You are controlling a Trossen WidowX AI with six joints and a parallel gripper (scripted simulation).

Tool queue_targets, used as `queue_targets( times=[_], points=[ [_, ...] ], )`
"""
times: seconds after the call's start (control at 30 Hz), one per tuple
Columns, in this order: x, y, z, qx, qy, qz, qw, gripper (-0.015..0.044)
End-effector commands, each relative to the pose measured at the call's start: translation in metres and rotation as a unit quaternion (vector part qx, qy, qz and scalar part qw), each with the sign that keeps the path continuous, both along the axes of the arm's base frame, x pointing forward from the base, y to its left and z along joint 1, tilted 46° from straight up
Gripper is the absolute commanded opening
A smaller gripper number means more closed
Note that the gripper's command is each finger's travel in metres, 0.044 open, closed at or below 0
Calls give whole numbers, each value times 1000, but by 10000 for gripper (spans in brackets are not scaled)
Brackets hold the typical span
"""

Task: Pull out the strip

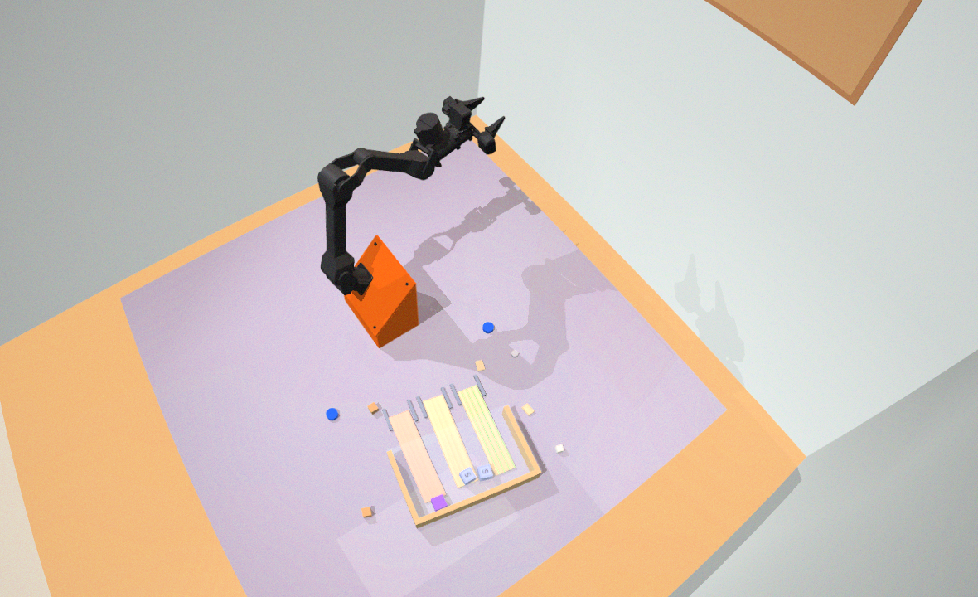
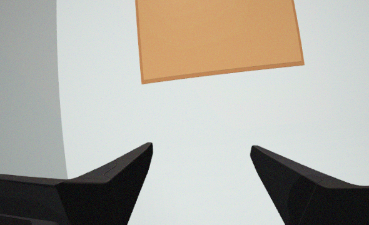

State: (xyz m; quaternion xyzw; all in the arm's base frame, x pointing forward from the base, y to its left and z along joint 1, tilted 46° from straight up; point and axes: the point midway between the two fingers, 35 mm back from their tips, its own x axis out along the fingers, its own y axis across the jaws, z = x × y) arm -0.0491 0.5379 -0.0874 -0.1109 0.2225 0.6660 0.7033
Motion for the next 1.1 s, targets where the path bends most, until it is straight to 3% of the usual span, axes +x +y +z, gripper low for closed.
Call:
queue_targets(
  times=[0.0, 0.23, 0.47, 0.77, 1.07],
  points=[
    [3, 0, 1, 0, -2, -3, 1000, 400],
    [111, -21, 36, -18, -63, -123, 990, 400],
    [219, -78, 72, -55, -128, -252, 957, 400],
    [324, -193, 114, -130, -200, -409, 881, 400],
    [375, -338, 147, -231, -248, -543, 768, 400]
  ],
)
